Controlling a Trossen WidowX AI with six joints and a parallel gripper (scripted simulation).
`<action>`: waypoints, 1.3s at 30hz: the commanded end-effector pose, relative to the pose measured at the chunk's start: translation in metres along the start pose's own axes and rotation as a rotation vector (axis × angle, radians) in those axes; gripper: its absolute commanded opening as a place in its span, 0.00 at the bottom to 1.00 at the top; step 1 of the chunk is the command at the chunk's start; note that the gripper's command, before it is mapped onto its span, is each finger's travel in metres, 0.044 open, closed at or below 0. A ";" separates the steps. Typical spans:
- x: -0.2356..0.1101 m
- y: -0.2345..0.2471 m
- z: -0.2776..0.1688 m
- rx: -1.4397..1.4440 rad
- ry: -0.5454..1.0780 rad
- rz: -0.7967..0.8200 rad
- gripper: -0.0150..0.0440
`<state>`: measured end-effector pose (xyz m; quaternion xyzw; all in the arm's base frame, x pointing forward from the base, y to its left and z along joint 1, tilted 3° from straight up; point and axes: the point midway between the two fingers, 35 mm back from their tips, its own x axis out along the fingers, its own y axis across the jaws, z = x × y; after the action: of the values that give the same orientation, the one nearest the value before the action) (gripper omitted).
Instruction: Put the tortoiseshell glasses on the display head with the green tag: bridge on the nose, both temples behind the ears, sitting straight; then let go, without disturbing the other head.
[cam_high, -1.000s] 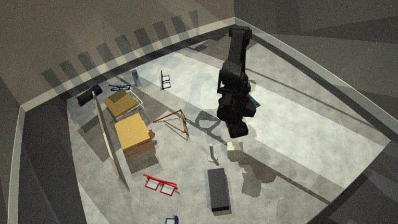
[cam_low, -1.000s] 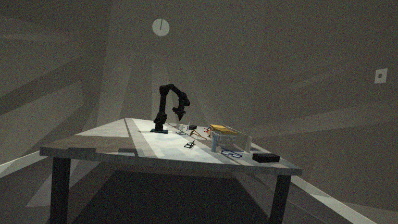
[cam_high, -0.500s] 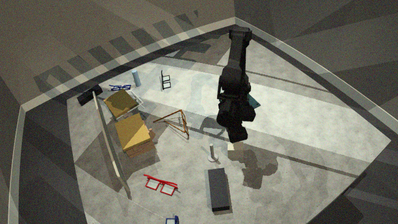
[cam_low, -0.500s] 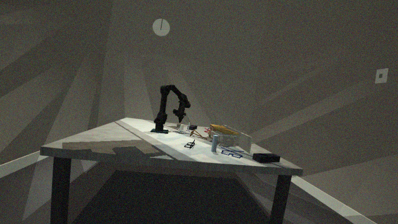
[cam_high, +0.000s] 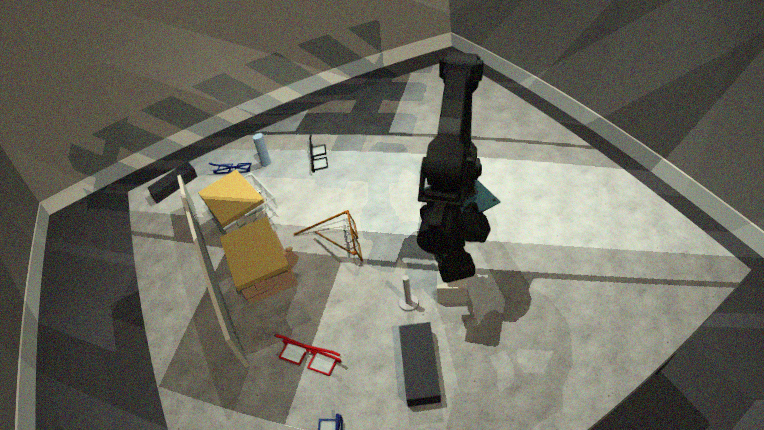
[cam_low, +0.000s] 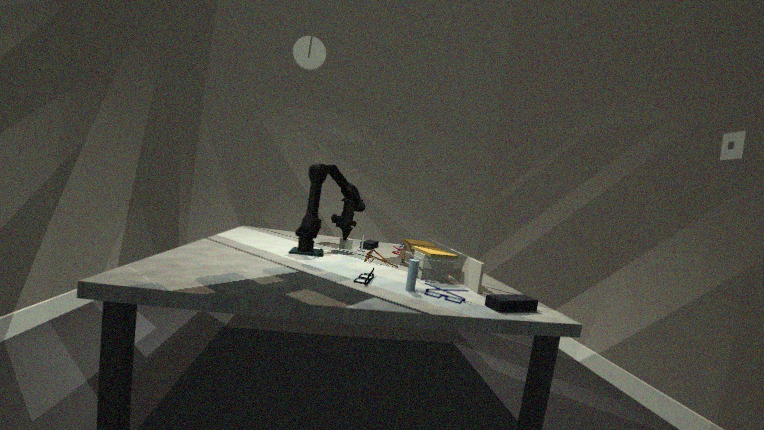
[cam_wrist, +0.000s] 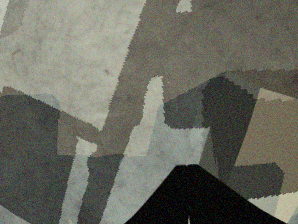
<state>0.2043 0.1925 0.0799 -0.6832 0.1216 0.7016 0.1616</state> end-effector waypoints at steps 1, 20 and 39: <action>0.009 0.001 0.000 0.001 0.004 0.005 0.25; 0.016 -0.004 0.000 0.001 0.004 0.004 0.25; 0.015 -0.016 -0.001 0.001 0.004 0.003 0.25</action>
<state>0.2086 0.2047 0.0650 -0.6832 0.1224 0.7020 0.1595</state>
